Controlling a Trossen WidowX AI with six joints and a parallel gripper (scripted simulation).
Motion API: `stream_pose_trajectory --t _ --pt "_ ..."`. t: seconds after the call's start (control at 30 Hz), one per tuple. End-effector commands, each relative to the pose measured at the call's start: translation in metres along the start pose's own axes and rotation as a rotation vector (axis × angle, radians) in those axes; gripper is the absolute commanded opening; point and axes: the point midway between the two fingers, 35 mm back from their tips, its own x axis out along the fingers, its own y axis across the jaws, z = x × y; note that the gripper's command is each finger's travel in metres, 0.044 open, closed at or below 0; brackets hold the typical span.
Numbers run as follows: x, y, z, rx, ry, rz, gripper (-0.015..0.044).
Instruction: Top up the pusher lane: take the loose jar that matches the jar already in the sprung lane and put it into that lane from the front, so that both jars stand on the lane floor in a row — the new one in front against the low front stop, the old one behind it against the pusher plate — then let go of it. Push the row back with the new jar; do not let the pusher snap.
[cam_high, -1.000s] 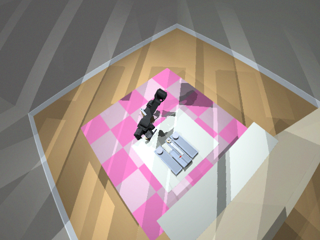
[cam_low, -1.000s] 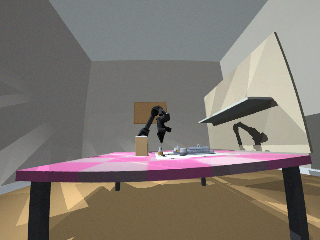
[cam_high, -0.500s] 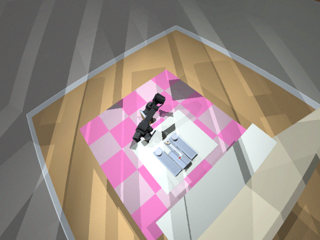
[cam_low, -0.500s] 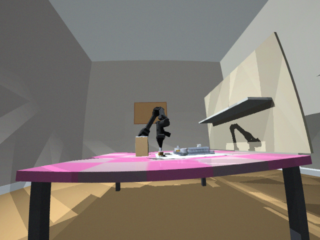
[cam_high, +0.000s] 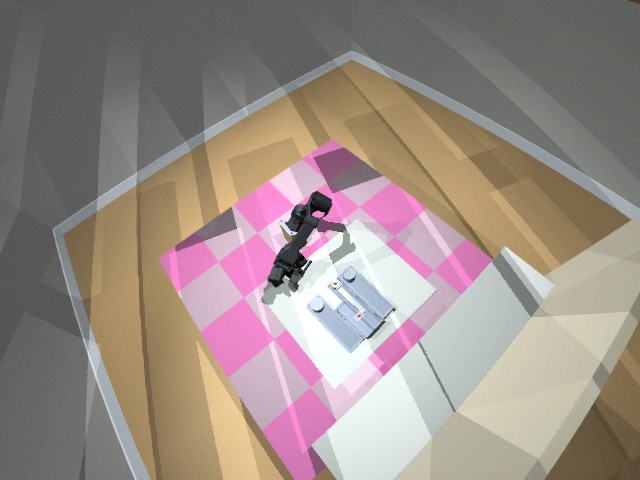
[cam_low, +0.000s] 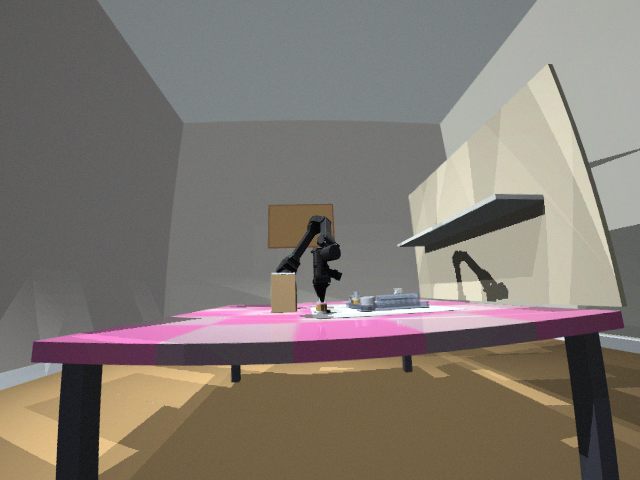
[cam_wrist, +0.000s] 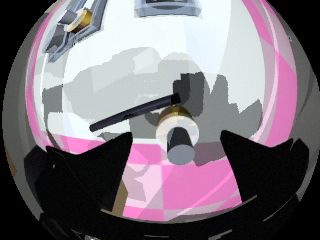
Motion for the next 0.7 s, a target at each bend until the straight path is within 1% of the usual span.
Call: stream_pose_trajectory --t 0.0,0.33,0.67 --pt "0.006 0.001 0.000 0.005 -0.003 0.002 0.0440" --pt "0.019 0.001 0.000 0.004 -0.003 0.004 0.0440" --pt "0.019 0.001 0.000 0.004 -0.003 0.004 0.0177"
